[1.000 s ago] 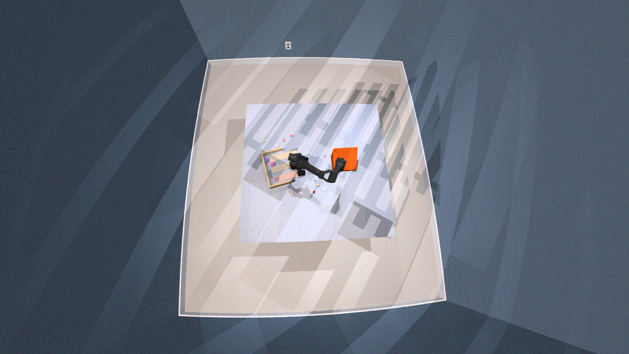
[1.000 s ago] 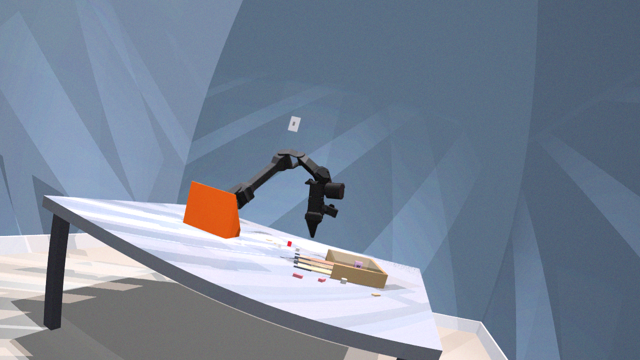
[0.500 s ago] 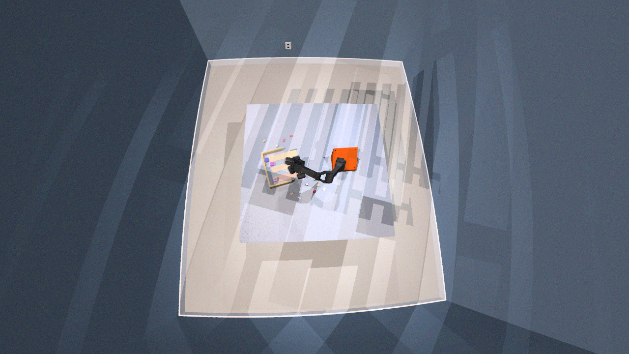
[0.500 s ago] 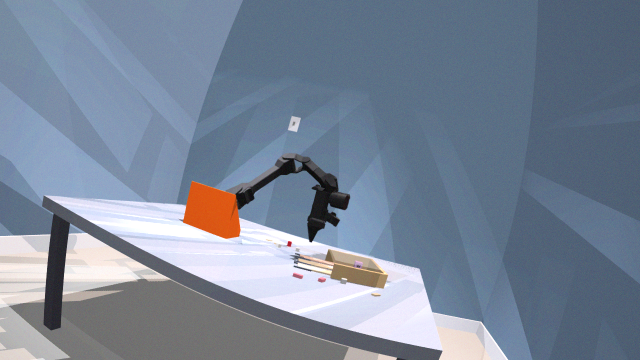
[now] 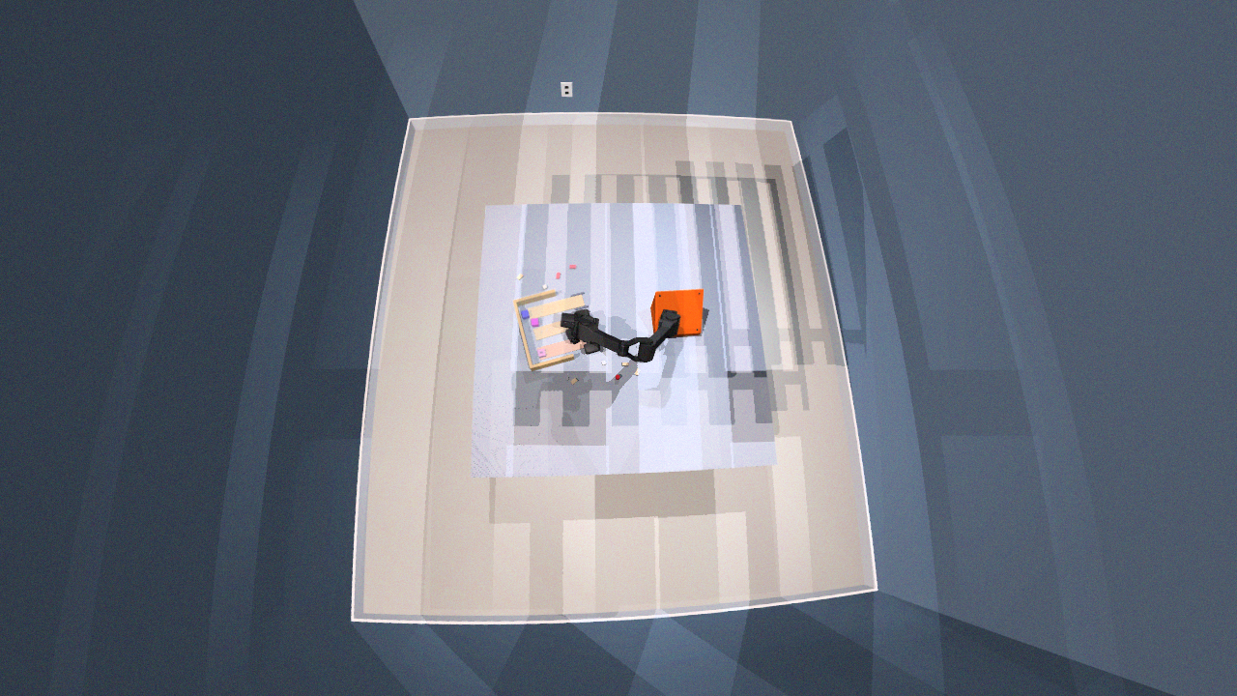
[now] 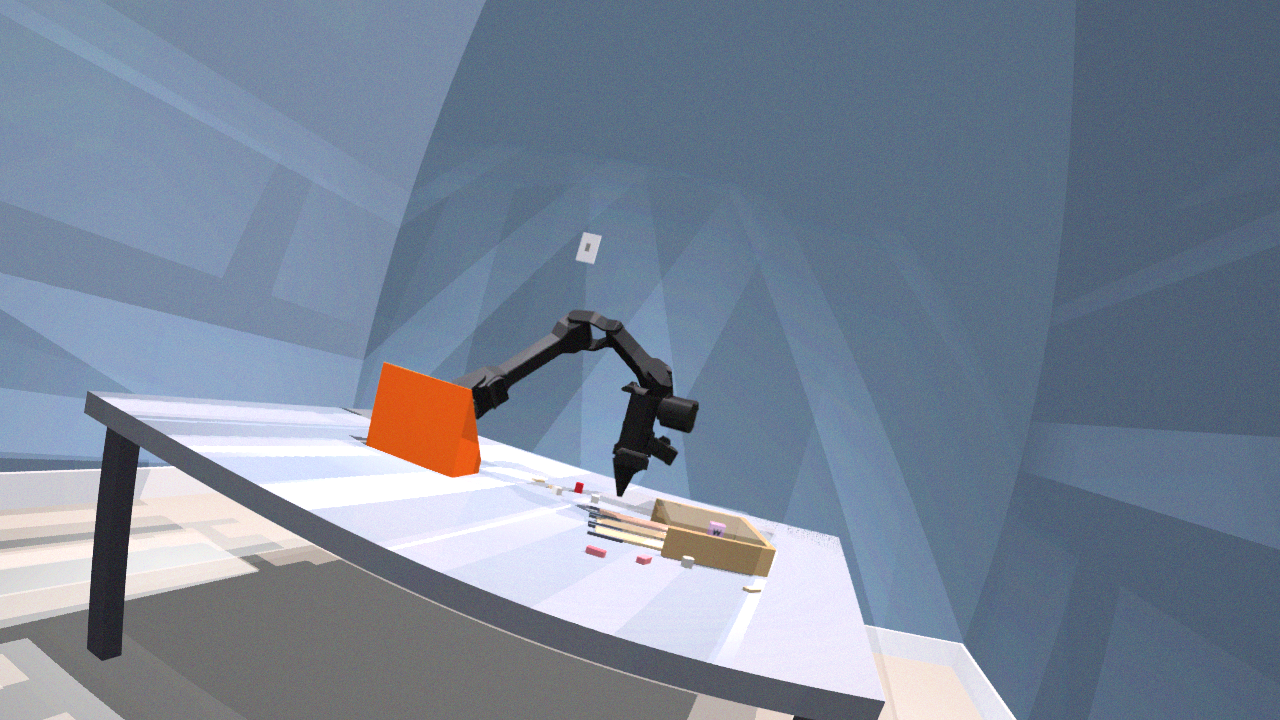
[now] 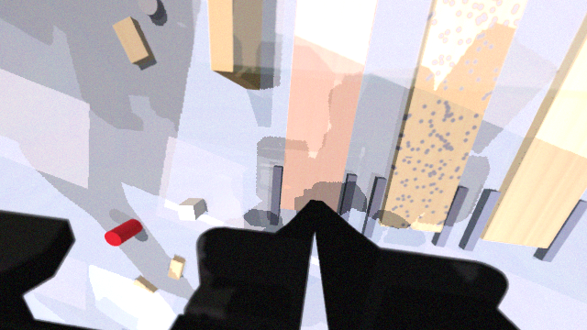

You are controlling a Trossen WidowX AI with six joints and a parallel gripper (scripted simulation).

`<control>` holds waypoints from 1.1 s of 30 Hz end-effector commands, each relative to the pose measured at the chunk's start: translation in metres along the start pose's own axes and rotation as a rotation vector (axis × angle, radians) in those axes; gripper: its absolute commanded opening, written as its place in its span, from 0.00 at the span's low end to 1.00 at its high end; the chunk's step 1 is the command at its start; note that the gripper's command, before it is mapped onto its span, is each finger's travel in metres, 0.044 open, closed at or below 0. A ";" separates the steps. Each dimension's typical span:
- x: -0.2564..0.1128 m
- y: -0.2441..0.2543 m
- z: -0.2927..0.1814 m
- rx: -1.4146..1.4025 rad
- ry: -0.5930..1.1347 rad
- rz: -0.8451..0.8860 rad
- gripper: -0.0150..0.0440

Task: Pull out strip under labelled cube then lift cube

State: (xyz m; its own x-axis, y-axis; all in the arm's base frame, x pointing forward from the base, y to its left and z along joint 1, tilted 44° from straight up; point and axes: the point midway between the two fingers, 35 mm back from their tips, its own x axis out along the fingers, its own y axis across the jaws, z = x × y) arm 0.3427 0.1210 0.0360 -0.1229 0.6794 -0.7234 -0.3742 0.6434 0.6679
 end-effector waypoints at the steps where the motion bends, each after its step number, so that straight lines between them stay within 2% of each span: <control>1: 0.008 0.000 -0.002 0.010 0.002 0.005 0.25; 20: 0.038 0.002 -0.001 0.010 0.002 0.009 0.25; 33: 0.039 0.002 -0.001 0.010 0.002 0.009 0.25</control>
State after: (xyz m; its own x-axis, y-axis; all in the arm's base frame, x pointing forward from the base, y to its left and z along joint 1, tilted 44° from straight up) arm 0.3364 0.1482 0.0093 -0.1269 0.6823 -0.7199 -0.3705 0.6407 0.6725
